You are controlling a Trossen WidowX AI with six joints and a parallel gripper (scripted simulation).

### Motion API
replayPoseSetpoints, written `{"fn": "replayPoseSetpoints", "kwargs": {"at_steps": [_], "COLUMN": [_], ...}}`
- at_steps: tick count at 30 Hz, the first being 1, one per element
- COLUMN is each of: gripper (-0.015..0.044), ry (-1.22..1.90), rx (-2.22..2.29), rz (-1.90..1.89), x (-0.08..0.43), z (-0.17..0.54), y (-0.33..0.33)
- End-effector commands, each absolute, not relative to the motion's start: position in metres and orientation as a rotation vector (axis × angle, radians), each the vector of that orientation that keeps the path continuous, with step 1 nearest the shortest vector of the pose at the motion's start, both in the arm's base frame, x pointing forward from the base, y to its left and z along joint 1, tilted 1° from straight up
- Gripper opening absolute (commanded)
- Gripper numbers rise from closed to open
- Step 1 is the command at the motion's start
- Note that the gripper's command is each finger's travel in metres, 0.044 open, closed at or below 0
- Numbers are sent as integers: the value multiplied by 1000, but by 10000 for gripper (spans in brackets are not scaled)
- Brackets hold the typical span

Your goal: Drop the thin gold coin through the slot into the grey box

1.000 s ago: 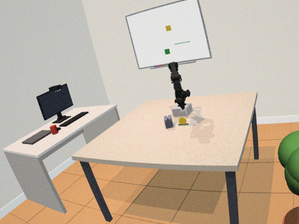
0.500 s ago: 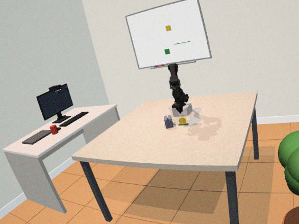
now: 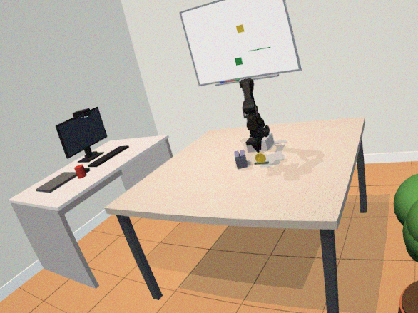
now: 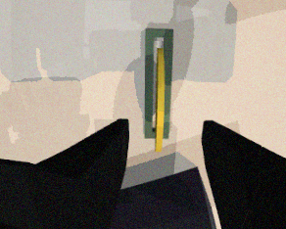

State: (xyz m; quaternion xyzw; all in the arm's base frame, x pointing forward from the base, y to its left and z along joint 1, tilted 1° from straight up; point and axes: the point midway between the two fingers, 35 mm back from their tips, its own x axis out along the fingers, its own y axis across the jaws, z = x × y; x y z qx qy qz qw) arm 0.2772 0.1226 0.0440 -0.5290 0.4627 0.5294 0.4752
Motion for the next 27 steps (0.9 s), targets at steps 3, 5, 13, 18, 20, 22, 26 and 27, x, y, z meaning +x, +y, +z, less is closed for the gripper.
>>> {"fn": "replayPoseSetpoints", "kwargs": {"at_steps": [3,5,13,18,20,22,26,27], "gripper": [161,161,161,161,161,161,161,161], "ry": [1140,1140,1140,1140,1140,1140,1140,1140], "rx": [-1295,-1295,-1295,-1295,-1295,-1295,-1295,-1295], "rz": [1291,1291,1291,1291,1291,1291,1291,1291], "x": [277,277,278,278,278,278,278,277], "z": [33,29,17,8,5,2,-5,-7], "y": [121,121,122,121,121,121,121,121]}}
